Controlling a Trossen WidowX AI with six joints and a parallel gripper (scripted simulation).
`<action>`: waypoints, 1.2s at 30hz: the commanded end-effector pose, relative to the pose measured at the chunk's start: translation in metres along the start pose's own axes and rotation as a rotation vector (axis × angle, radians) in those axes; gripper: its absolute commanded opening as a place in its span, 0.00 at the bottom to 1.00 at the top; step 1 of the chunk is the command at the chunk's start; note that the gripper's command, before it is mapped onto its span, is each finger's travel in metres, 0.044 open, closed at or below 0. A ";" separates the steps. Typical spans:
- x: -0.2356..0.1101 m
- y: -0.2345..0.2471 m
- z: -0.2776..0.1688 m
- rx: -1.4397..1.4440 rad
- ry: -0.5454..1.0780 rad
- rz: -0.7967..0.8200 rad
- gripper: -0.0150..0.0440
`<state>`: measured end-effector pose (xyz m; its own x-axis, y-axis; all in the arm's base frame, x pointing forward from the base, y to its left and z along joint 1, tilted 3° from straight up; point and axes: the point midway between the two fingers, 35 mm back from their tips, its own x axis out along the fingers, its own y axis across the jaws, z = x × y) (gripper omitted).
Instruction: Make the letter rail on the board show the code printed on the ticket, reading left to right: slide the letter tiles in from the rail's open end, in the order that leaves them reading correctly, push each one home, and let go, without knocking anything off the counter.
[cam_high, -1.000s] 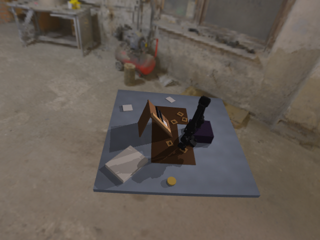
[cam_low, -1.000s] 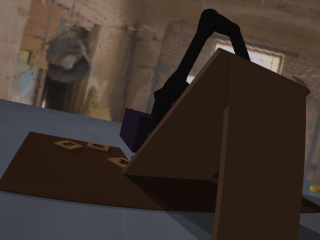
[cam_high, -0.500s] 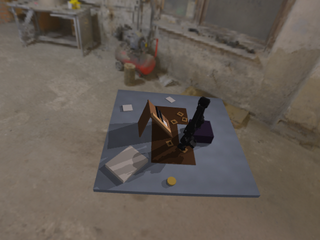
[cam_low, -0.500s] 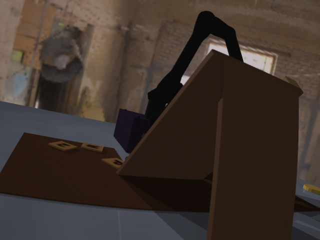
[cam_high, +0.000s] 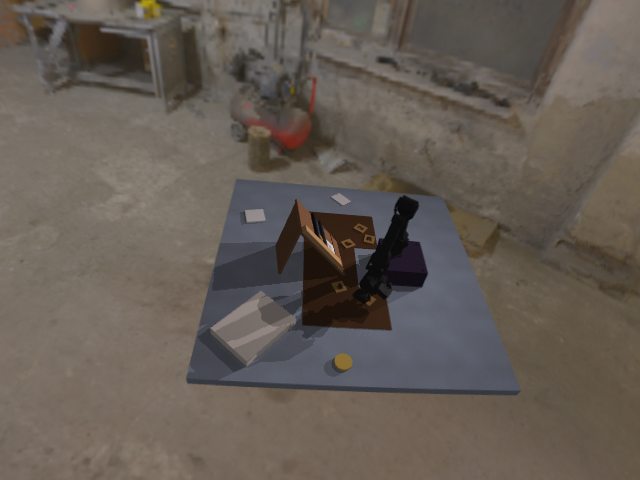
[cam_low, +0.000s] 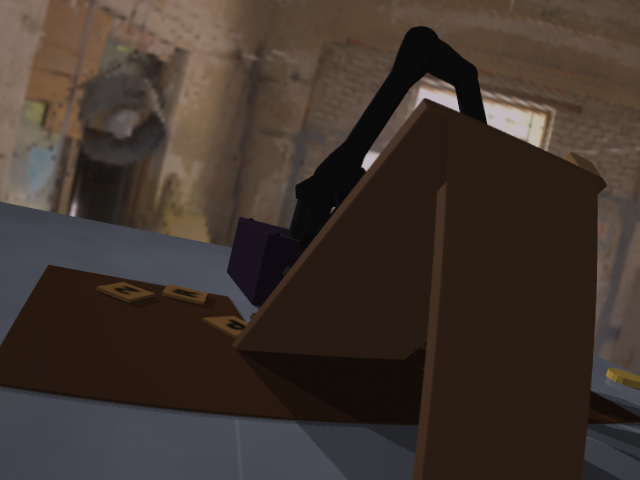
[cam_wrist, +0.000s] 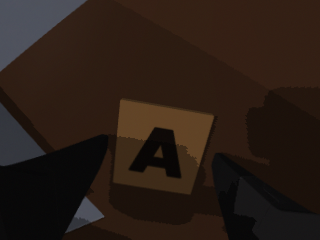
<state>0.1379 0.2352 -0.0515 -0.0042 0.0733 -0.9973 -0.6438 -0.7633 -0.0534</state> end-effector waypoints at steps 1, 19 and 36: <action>0.003 0.001 -0.001 0.006 0.005 0.003 0.83; 0.002 0.001 -0.001 0.006 0.005 0.003 0.67; -0.005 0.003 0.001 0.006 0.005 0.003 0.25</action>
<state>0.1349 0.2330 -0.0491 -0.0086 0.0659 -0.9978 -0.6440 -0.7637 -0.0449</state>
